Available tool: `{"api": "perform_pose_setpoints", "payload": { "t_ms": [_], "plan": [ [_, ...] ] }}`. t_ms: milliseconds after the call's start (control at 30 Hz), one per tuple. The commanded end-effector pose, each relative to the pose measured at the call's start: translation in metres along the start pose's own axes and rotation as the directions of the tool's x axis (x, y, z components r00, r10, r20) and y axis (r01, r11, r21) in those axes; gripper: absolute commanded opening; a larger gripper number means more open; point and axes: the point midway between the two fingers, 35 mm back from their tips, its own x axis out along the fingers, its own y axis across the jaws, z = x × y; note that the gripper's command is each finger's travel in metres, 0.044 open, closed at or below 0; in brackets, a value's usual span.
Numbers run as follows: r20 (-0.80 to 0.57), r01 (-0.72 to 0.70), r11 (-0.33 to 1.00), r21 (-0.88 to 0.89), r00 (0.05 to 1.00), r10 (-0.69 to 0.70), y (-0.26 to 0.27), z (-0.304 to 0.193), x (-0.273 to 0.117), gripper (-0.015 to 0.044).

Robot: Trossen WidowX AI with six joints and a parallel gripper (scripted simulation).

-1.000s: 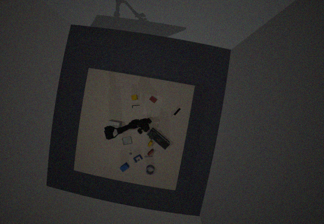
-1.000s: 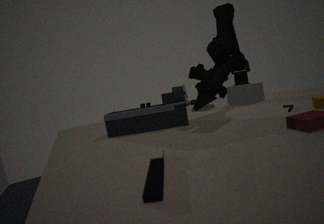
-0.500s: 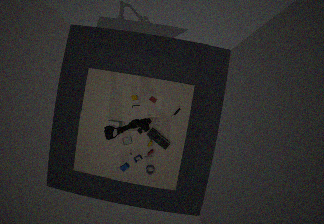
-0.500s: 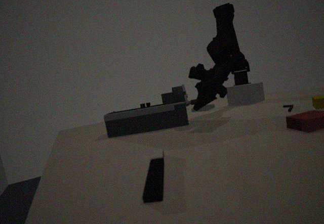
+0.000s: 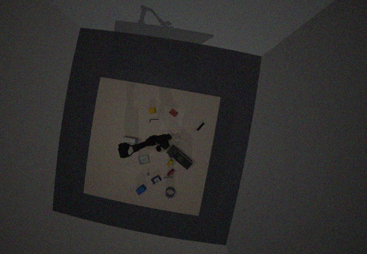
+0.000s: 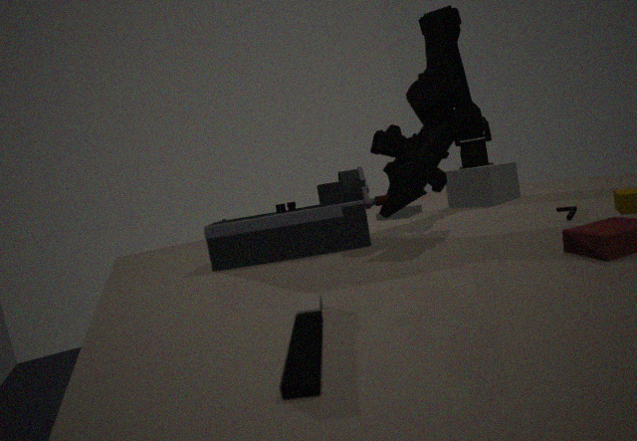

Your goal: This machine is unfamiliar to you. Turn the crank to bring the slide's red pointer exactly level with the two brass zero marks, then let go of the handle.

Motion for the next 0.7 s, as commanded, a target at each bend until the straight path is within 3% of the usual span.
{"api": "perform_pose_setpoints", "payload": {
  "t_ms": [0,667],
  "plan": [
    [0.012,-0.020,1.000,0.009,1.000,0.019,0.0068,0.0043,-0.0049,0.0000],
    [0.012,-0.020,1.000,0.010,1.000,0.020,0.0076,0.0053,-0.0060,0.0000]
  ]
}}
